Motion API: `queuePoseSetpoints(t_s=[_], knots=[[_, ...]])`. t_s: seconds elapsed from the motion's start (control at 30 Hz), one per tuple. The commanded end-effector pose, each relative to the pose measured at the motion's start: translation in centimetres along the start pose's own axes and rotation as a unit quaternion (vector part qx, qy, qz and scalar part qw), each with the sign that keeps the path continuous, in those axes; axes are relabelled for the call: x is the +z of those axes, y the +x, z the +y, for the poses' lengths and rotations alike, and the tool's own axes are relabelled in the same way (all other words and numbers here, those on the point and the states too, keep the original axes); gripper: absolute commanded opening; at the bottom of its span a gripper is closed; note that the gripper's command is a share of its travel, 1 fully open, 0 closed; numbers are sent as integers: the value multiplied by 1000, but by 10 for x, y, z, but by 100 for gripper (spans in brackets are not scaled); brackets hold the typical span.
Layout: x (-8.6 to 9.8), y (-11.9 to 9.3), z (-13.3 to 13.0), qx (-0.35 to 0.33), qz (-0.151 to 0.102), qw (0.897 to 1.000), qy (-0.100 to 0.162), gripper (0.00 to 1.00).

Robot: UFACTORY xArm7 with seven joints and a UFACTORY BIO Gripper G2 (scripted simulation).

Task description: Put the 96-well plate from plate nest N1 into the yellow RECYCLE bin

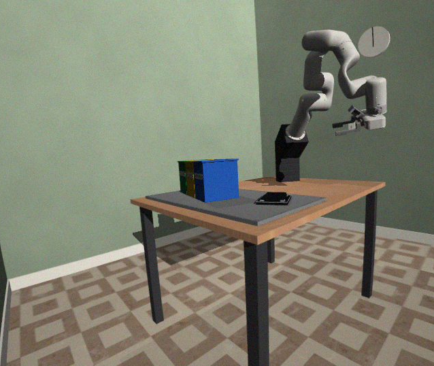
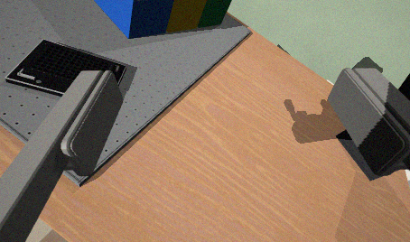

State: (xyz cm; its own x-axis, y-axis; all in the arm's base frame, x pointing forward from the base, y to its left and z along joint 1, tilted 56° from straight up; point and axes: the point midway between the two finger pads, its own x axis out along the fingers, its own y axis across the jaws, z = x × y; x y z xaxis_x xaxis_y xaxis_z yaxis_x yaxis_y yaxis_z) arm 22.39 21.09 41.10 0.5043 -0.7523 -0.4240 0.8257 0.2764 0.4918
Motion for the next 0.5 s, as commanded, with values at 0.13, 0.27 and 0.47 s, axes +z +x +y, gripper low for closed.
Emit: queuePoseSetpoints(t_s=[0.13, 0.27, 0.47], knots=[[-5, 19, 19, 18, 10, 1000, -6, 37], [-8, 27, 25, 32, 17, 999, -10, 37], [-14, 46, 39, 45, 24, 999, -14, 37]])
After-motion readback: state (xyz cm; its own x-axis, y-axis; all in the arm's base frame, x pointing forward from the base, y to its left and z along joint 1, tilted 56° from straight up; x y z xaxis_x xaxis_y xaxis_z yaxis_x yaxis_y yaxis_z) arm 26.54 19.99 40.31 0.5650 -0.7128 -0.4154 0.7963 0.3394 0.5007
